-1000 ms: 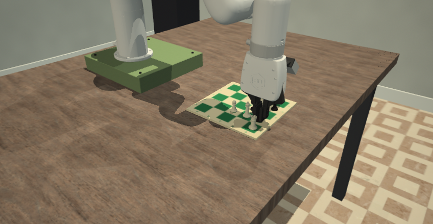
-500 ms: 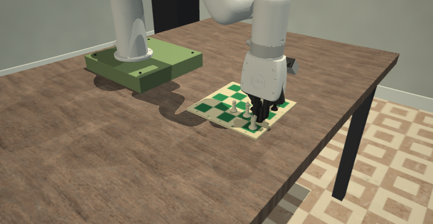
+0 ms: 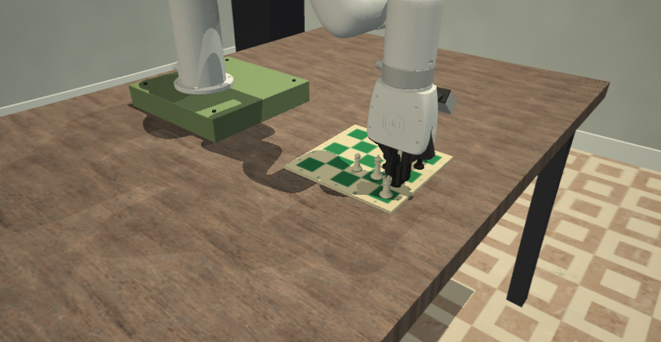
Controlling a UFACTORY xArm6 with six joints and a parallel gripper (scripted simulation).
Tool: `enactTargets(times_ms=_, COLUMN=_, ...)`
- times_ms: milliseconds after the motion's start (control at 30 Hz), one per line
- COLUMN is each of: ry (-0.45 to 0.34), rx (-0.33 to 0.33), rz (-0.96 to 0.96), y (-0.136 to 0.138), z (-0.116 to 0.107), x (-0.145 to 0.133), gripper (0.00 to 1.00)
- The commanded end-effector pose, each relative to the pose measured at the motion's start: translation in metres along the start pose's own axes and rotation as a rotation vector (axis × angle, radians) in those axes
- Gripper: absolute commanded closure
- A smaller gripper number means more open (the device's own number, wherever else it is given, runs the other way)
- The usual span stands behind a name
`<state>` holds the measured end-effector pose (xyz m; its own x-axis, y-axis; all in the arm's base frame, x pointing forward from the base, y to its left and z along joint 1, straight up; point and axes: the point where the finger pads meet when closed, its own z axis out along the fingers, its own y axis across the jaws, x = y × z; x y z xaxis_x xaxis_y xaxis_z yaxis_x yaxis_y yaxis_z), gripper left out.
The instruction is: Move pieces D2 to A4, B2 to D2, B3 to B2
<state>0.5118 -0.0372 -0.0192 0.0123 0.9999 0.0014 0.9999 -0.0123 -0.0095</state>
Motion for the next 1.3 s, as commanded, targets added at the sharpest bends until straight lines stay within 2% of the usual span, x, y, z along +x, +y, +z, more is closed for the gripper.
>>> enactTargets(times_ms=0, ry=0.0, rx=-0.003, rz=0.0, y=0.001, z=-0.0011, x=0.0001, gripper=1.0)
enactTargets(times_ms=433, ry=0.0, rx=-0.003, rz=0.0, y=0.001, z=-0.0011, x=0.0001, gripper=1.0)
enactTargets(times_ms=467, ry=0.0, rx=-0.003, rz=0.0, y=0.001, z=-0.0011, x=0.0001, gripper=0.93)
enactTargets(times_ms=533, ry=0.0, rx=-0.003, rz=0.0, y=0.001, z=-0.0011, x=0.0001, gripper=0.93)
enactTargets(times_ms=567, ry=0.0, rx=-0.003, rz=0.0, y=0.001, z=-0.0011, x=0.0001, gripper=0.86)
enactTargets(times_ms=633, ry=0.0, rx=-0.003, rz=0.0, y=0.001, z=-0.0011, x=0.0001, gripper=0.86)
enactTargets(times_ms=667, ry=0.0, rx=-0.003, rz=0.0, y=0.001, z=-0.0011, x=0.0001, gripper=0.79)
enactTargets(times_ms=733, ry=0.0, rx=-0.003, rz=0.0, y=0.001, z=-0.0011, x=0.0001, gripper=0.79)
enactTargets(times_ms=767, ry=0.0, rx=-0.003, rz=0.0, y=0.001, z=-0.0011, x=0.0001, gripper=0.73)
enactTargets(times_ms=833, ry=0.0, rx=-0.003, rz=0.0, y=0.001, z=-0.0011, x=0.0001, gripper=0.73)
enactTargets(times_ms=867, ry=0.0, rx=-0.003, rz=0.0, y=0.001, z=-0.0011, x=0.0001, gripper=0.66)
enactTargets(times_ms=1267, ry=0.0, rx=-0.003, rz=0.0, y=0.001, z=-0.0013, x=0.0001, gripper=0.66)
